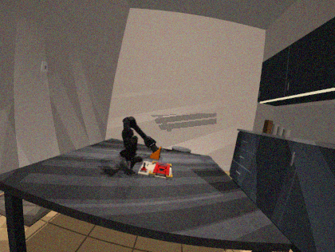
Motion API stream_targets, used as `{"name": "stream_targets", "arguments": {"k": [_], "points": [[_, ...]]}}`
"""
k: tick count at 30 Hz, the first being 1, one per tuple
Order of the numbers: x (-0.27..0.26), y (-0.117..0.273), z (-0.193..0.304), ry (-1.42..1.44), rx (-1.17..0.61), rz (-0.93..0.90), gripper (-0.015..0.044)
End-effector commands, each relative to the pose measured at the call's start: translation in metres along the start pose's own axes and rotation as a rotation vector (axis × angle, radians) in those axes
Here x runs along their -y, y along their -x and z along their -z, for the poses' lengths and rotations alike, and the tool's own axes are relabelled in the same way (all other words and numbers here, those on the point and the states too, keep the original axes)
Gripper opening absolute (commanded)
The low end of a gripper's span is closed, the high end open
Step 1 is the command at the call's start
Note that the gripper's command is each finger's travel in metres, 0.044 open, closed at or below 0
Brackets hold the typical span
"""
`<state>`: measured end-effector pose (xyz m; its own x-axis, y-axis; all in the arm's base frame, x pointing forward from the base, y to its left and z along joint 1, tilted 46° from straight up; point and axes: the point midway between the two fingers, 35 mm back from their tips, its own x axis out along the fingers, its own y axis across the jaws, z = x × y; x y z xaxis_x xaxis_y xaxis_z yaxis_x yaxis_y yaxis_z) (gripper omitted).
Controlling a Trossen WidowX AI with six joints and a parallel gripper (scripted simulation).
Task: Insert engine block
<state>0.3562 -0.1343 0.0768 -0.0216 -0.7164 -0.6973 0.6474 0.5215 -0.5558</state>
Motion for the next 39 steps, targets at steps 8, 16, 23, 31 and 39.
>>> {"name": "stream_targets", "arguments": {"k": [8,16,23,31,39], "points": [[0.003,-0.012,0.001,0.0,-0.011,0.007,0.0],[0.0,-0.004,0.0,0.002,0.003,-0.002,0.0157],[0.0,-0.004,0.0,0.002,0.003,-0.002,0.0341],[0.0,-0.004,0.0,0.002,0.003,-0.002,0.044],[-0.005,0.024,0.0,0.0,-0.012,0.006,0.044]]}}
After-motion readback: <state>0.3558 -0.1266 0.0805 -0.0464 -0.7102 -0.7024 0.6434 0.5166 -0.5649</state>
